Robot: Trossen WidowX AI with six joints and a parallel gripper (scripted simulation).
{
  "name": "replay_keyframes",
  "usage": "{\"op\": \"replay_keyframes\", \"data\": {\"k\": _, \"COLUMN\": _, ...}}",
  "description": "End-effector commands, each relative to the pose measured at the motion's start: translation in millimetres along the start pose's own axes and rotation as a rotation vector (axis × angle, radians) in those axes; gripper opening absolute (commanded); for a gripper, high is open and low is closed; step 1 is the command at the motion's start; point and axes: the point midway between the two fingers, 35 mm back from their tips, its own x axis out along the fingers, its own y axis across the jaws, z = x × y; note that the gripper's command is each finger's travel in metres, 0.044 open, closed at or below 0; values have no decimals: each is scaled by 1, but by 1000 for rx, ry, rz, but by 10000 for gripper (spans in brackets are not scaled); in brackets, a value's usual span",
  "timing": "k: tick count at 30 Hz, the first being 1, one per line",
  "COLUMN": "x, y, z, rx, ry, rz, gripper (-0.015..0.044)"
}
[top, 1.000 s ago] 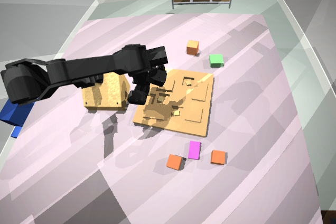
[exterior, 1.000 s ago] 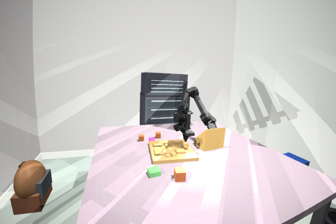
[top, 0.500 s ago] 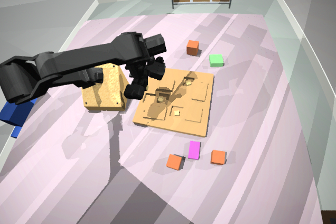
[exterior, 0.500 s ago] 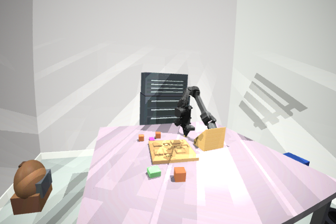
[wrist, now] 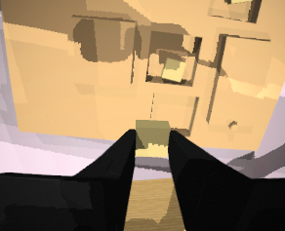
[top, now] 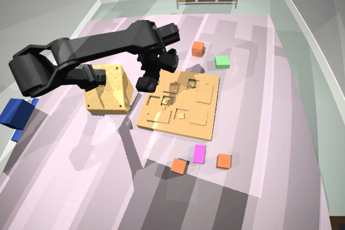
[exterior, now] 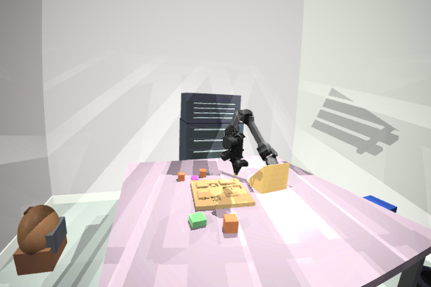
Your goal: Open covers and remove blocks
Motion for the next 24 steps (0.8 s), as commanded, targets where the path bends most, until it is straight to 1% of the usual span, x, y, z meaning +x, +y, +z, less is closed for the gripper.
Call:
{"op": "replay_keyframes", "data": {"k": 1, "x": -2, "y": 10, "z": 6, "rx": 6, "ry": 5, "rz": 6, "gripper": 80}}
{"op": "replay_keyframes", "data": {"k": 24, "x": -10, "y": 87, "z": 37, "rx": 6, "ry": 4, "rz": 15, "gripper": 80}}
